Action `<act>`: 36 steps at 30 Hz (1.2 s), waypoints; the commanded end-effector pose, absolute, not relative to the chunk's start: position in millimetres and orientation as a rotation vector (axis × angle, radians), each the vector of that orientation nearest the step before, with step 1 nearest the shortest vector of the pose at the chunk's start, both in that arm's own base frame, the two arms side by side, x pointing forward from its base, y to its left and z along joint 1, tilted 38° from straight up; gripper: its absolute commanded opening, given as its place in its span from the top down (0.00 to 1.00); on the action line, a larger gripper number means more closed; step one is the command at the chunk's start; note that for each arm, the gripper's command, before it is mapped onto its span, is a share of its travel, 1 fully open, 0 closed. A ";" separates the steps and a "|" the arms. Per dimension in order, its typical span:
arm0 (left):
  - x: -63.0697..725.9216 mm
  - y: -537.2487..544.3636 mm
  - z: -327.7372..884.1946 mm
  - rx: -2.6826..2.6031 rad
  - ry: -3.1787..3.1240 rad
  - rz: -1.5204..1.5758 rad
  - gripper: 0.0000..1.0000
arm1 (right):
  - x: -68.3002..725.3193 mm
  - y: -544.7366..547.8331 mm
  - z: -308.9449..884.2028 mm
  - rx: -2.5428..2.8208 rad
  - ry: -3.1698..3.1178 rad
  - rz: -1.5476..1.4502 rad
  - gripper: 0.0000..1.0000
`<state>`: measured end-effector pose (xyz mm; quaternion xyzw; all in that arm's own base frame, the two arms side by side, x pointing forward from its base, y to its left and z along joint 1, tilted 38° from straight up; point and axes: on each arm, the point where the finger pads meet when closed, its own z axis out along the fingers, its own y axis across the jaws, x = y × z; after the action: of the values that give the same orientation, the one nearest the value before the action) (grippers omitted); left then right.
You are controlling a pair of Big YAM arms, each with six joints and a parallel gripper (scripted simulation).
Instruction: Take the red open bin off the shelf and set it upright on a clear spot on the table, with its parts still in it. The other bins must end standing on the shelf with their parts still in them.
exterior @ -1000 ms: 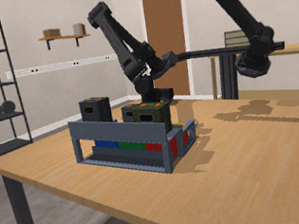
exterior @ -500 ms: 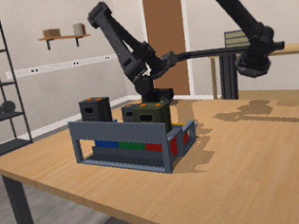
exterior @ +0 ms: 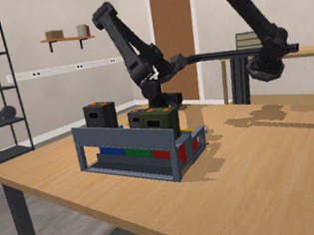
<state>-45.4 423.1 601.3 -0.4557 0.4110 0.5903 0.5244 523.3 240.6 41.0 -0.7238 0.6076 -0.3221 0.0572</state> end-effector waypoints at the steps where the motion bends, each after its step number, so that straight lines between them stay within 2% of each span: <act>1: -48.4 409.0 638.8 -1.057 0.938 1.435 0.00 | 527.6 242.1 41.5 -2.179 1.836 -0.976 1.00; 36: -48.4 409.0 638.8 -1.057 0.938 1.435 0.00 | 522.1 243.6 46.5 -2.193 1.840 -0.982 1.00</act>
<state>-45.4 423.1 601.3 -0.4557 0.4110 0.5903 0.5244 523.9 240.9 41.0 -0.7234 0.6078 -0.3223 0.0586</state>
